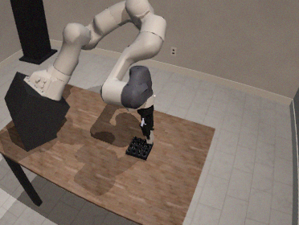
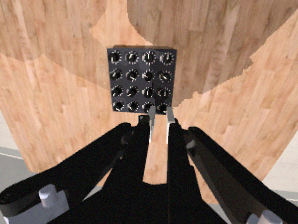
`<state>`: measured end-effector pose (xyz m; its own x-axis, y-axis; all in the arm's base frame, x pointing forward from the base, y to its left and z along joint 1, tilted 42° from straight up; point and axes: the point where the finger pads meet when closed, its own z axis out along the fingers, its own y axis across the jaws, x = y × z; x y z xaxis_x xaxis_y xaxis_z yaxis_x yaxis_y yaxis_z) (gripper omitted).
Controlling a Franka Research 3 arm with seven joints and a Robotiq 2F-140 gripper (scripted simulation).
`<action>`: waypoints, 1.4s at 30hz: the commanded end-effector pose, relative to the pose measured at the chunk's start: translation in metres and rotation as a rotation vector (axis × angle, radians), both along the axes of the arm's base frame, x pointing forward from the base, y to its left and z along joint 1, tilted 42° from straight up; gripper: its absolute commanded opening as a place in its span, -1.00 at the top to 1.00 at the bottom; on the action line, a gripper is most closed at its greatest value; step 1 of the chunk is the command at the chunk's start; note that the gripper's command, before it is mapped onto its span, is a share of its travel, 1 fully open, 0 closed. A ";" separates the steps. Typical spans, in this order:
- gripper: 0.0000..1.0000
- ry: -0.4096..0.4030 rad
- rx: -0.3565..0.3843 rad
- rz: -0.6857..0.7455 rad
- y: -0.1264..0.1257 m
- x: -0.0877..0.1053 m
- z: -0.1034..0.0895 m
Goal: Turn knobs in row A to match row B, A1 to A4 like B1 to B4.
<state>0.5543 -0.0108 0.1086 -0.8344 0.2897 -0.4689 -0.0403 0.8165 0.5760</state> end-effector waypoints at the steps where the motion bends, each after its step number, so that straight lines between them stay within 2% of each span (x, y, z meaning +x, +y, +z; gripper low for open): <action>1: 0.77 0.158 0.018 0.028 -0.001 -0.001 0.001; 42: 0.77 0.158 0.018 0.028 -0.007 -0.006 0.009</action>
